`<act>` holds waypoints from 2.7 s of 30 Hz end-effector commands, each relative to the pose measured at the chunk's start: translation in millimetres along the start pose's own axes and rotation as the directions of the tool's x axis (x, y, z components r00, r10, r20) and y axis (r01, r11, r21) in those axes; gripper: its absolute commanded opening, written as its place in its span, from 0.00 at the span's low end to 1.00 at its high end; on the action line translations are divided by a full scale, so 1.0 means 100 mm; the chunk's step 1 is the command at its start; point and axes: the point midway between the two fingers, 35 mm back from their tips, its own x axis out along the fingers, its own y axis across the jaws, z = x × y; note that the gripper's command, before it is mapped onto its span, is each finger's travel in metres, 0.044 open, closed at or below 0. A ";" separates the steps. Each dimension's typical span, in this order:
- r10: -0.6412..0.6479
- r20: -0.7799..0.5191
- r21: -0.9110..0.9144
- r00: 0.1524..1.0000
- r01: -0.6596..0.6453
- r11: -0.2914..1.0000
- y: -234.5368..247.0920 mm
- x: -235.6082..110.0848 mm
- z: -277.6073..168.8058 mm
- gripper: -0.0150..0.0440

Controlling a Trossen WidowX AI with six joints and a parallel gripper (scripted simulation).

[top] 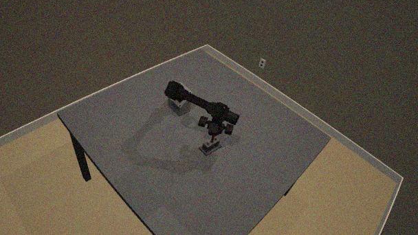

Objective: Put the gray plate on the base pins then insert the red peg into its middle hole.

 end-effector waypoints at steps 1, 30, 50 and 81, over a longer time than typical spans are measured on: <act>0.003 0.004 0.000 1.000 -0.003 1.000 0.00 -0.01 0.02 0.25; 0.003 0.004 -0.001 1.000 -0.003 1.000 -0.01 -0.01 -0.01 0.25; 0.002 0.004 -0.001 1.000 -0.002 1.000 -0.01 0.15 0.00 0.25; 0.005 0.001 0.010 1.000 -0.005 1.000 -0.01 0.16 0.00 0.25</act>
